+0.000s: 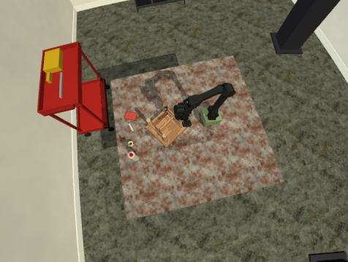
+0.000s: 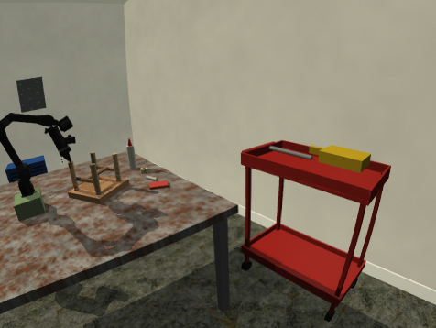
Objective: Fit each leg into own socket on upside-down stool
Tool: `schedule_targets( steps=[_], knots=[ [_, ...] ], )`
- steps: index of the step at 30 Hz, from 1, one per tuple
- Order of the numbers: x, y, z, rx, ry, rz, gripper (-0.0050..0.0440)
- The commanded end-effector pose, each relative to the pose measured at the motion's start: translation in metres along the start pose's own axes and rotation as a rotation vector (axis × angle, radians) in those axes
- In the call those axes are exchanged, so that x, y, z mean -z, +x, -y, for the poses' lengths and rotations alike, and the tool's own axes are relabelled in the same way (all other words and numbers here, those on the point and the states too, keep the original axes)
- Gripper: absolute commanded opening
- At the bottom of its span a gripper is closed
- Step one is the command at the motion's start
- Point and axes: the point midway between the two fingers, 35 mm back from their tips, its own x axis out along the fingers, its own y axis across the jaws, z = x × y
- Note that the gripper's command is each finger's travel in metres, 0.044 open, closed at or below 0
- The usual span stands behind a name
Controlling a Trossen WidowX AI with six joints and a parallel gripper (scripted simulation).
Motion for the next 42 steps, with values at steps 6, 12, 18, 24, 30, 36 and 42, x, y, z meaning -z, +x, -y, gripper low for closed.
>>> schedule_targets(
  steps=[6,12,18,24,30,36,42],
  knots=[
    [0.008,0.020,0.000,0.002,-0.005,-0.054,0.0000],
    [0.005,0.014,0.000,0.002,-0.004,-0.047,0.0000],
    [0.001,0.005,0.000,0.001,-0.003,-0.037,0.0000],
    [-0.001,-0.001,0.000,0.001,-0.003,-0.030,0.0000],
    [-0.004,-0.010,0.000,0.001,-0.002,-0.020,0.0000],
    [-0.007,-0.020,0.000,0.000,-0.001,-0.009,0.0000],
    [-0.009,-0.026,0.000,0.000,0.000,-0.002,0.0000]
  ],
)
